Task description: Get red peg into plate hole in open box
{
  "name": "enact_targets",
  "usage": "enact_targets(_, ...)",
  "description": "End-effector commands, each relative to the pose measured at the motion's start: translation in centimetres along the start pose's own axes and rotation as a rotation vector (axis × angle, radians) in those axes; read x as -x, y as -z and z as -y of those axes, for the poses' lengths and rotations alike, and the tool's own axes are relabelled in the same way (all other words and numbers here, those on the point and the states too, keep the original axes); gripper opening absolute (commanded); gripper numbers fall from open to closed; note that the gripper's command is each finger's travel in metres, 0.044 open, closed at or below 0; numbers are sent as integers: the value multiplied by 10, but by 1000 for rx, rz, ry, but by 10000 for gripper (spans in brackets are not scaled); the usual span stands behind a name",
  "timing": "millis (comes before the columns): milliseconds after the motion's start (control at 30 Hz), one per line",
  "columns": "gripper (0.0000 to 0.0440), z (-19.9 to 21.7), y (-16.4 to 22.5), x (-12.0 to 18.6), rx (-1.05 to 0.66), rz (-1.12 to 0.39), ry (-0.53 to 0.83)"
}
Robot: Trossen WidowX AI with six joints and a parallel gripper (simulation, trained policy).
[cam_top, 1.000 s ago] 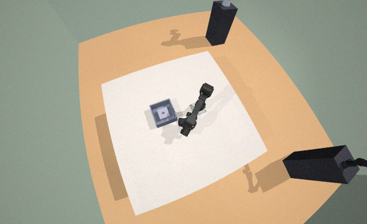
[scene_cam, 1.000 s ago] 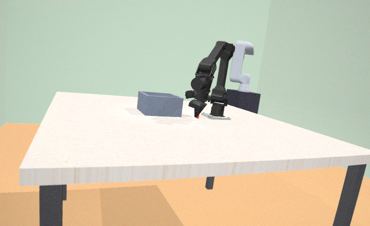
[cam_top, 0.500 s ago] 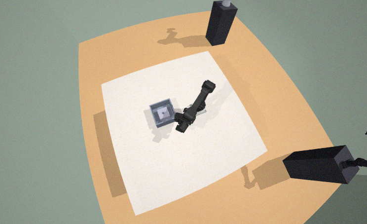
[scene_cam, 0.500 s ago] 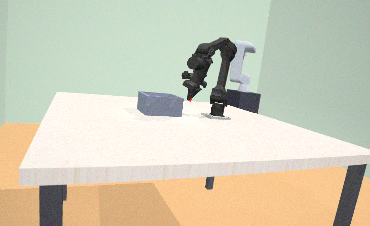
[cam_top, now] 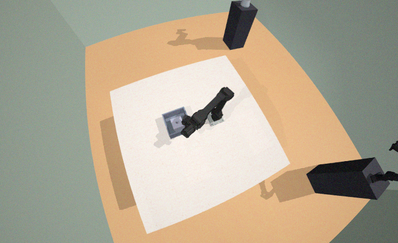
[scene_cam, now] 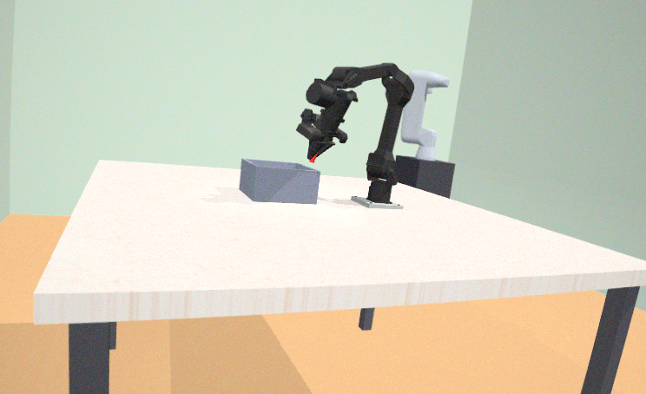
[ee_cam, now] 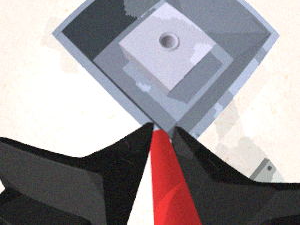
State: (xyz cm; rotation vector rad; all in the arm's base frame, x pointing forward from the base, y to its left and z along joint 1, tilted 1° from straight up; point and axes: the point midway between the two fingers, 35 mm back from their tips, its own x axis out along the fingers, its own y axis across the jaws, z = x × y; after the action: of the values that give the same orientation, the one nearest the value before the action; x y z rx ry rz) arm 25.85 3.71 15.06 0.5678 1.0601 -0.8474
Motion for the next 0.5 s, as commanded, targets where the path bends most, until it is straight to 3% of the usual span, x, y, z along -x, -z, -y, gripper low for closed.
enact_targets(0,0,-2,-22,-6,-39,25,2)
enact_targets(467,0,-3,-72,-48,-59,27,11)
